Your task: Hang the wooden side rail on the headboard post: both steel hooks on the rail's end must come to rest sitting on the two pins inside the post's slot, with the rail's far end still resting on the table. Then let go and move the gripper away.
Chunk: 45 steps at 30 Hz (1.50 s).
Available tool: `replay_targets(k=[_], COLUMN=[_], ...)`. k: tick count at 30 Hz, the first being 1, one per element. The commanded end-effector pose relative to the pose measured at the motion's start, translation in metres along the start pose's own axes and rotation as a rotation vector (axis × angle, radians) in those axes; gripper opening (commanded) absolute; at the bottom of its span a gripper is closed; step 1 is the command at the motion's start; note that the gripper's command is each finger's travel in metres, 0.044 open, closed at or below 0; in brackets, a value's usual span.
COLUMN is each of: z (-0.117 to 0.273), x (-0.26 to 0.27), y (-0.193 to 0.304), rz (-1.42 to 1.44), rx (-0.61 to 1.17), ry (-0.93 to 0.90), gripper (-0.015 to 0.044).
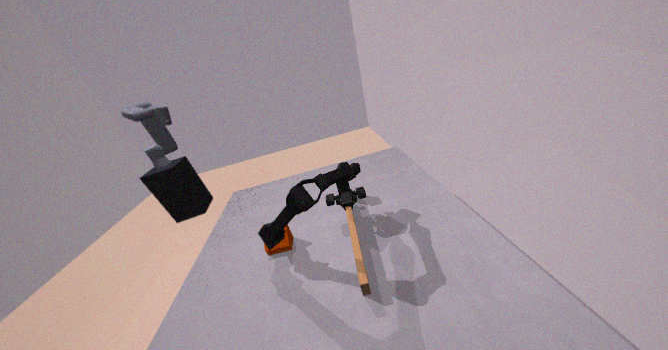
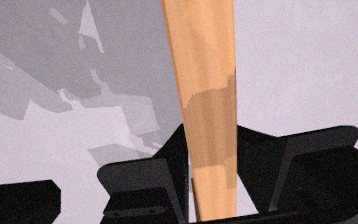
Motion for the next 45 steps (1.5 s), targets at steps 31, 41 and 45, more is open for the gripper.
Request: replay_targets(k=[31,41,45], z=[0.0032,0.0034,0.0037], x=[0.0001,0.0011,0.0014], y=[0.0063,0.007,0.0073], rz=[-0.002,-0.002,-0.002], rx=[0.005,0.005,0.005], ry=[-0.009,-0.009,-0.009], gripper=[0.0,0.0,0.0])
Point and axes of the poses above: the point midway between the two fingers, 35 mm back from their tips, its own z axis back along the fingers, its own x axis across the jaws, y = z × x, the point moved 9 cm from there along z, back along the fingers, and after that the axes turned 14 degrees about z, right-handed, at the moved point
